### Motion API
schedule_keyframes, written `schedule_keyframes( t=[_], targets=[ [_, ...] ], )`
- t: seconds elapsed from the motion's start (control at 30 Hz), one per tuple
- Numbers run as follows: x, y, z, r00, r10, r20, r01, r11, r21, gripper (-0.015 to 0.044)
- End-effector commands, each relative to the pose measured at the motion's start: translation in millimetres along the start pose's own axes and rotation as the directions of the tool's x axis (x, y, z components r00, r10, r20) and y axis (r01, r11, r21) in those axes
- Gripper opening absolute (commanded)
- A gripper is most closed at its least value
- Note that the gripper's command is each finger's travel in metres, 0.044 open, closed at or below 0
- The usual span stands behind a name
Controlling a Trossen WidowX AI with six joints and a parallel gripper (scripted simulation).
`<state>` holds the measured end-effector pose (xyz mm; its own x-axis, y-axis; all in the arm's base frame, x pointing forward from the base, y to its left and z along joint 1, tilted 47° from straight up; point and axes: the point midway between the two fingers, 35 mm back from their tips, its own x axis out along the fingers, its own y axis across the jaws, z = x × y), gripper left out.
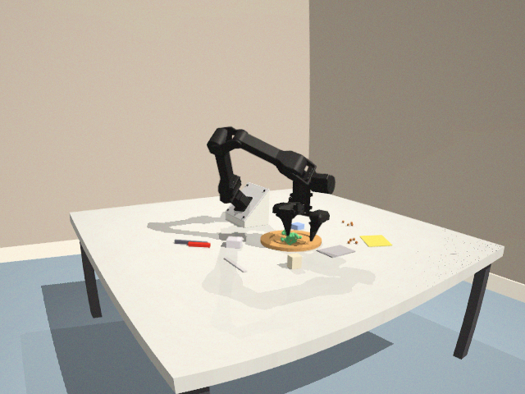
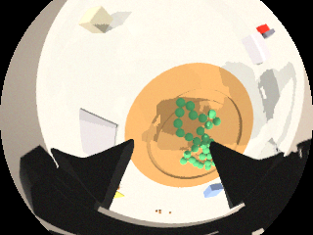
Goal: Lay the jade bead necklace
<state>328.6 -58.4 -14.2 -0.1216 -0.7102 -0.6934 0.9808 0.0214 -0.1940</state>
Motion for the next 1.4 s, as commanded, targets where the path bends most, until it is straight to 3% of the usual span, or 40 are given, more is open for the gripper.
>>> schedule_keyframes(
  t=[0.0,0.43,0.5,0.57,0.7,0.83,1.37],
  targets=[
    [0,0,0,1.000,-0.001,0.004,0.001,1.000,0.000,0.0440],
    [0,0,0,1.000,-0.001,0.004,0.001,1.000,0.000,0.0440],
    [-3,-1,1,1.000,-0.001,0.004,0.001,0.998,-0.068,0.0387],
    [-11,-2,4,1.000,-0.001,0.004,0.002,0.966,-0.257,0.0335],
    [-28,-6,11,1.000,-0.001,0.003,0.003,0.789,-0.614,0.0230],
    [-31,-6,12,1.000,-0.001,0.003,0.003,0.745,-0.667,0.0125],
    [-23,-5,12,1.000,0.005,0.003,-0.001,0.749,-0.662,0.0120]
  ],
)
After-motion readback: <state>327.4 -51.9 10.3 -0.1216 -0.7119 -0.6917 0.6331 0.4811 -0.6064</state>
